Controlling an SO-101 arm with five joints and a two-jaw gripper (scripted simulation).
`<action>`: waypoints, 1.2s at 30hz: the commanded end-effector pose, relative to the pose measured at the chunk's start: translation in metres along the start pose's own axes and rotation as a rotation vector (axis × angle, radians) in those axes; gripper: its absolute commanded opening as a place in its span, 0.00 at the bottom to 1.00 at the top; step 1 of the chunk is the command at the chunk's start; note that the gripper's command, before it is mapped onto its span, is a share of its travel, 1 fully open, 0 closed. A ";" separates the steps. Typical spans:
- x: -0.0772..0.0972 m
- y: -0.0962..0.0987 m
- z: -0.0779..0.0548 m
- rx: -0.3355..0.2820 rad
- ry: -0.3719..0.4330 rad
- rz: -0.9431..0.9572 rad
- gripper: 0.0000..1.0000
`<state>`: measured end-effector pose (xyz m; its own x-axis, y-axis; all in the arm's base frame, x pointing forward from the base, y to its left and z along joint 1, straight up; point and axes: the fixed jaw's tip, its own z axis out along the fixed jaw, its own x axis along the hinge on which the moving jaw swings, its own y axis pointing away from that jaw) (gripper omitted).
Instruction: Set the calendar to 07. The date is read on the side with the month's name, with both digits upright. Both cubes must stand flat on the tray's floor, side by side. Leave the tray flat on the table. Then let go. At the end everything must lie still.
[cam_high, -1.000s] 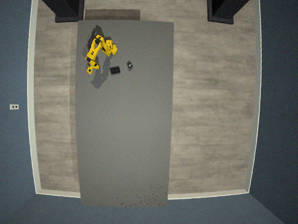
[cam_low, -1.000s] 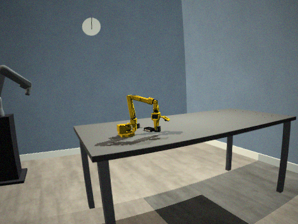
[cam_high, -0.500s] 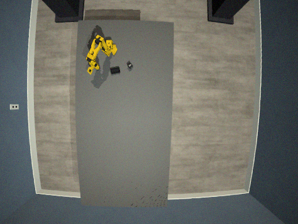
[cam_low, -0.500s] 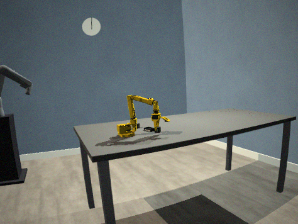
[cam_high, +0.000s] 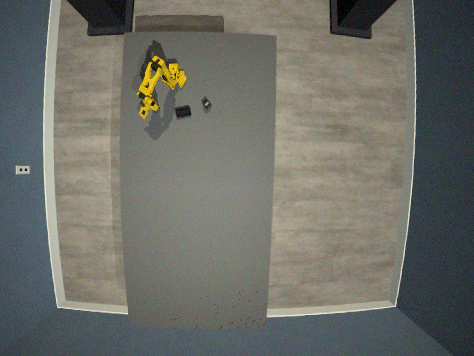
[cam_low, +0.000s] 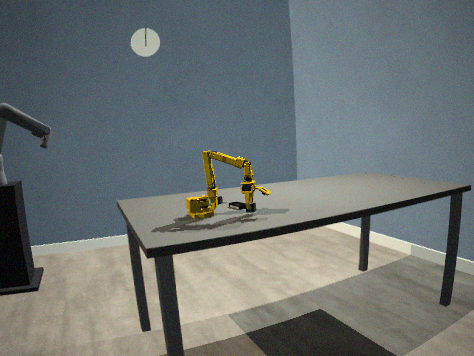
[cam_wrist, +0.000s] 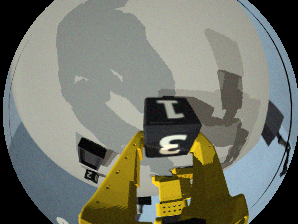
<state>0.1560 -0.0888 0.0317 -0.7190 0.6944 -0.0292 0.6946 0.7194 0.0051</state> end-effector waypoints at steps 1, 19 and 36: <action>-0.003 0.002 0.000 -0.006 -0.021 0.002 0.00; -0.003 0.002 0.006 -0.006 -0.021 0.002 0.00; -0.003 0.002 0.009 -0.006 -0.021 0.002 0.00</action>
<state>0.1564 -0.0891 0.0213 -0.7189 0.6944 -0.0301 0.6946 0.7194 0.0053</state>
